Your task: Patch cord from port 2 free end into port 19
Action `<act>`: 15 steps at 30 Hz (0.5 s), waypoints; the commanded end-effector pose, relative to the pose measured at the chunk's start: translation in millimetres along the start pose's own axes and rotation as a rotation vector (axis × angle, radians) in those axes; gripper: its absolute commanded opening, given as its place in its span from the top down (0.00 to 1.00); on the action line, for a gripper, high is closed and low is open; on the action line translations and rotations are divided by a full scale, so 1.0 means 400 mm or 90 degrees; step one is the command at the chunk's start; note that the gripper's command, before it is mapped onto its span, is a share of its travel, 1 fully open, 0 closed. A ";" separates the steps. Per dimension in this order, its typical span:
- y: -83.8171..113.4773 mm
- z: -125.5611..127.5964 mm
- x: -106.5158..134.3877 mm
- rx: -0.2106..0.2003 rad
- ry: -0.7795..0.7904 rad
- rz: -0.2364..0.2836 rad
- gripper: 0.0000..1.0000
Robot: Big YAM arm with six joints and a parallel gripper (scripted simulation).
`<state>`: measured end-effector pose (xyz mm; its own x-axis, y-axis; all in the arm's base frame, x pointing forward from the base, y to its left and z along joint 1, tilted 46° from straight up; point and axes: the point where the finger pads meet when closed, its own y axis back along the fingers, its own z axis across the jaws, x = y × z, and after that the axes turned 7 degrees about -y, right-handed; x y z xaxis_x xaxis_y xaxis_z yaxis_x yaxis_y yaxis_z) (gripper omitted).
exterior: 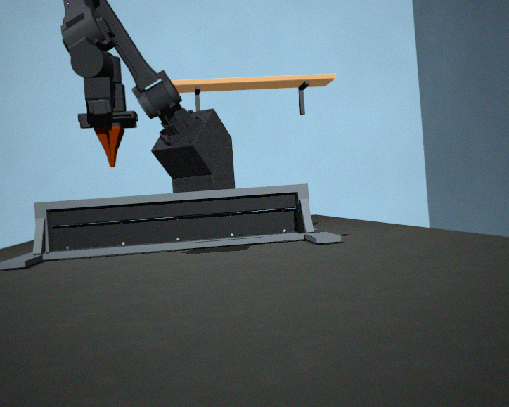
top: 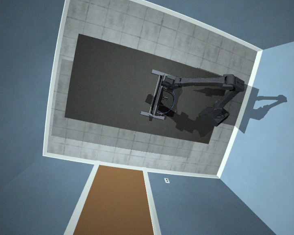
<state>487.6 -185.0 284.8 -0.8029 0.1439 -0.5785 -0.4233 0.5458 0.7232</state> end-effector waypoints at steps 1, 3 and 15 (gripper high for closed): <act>0.089 -0.023 -0.070 -0.003 -0.023 -0.050 1.00; 0.089 -0.023 -0.070 -0.003 -0.023 -0.050 1.00; 0.086 -0.024 -0.069 -0.002 -0.024 -0.051 1.00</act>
<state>487.9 -185.1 286.1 -0.8019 0.1437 -0.5799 -0.4245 0.5461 0.7222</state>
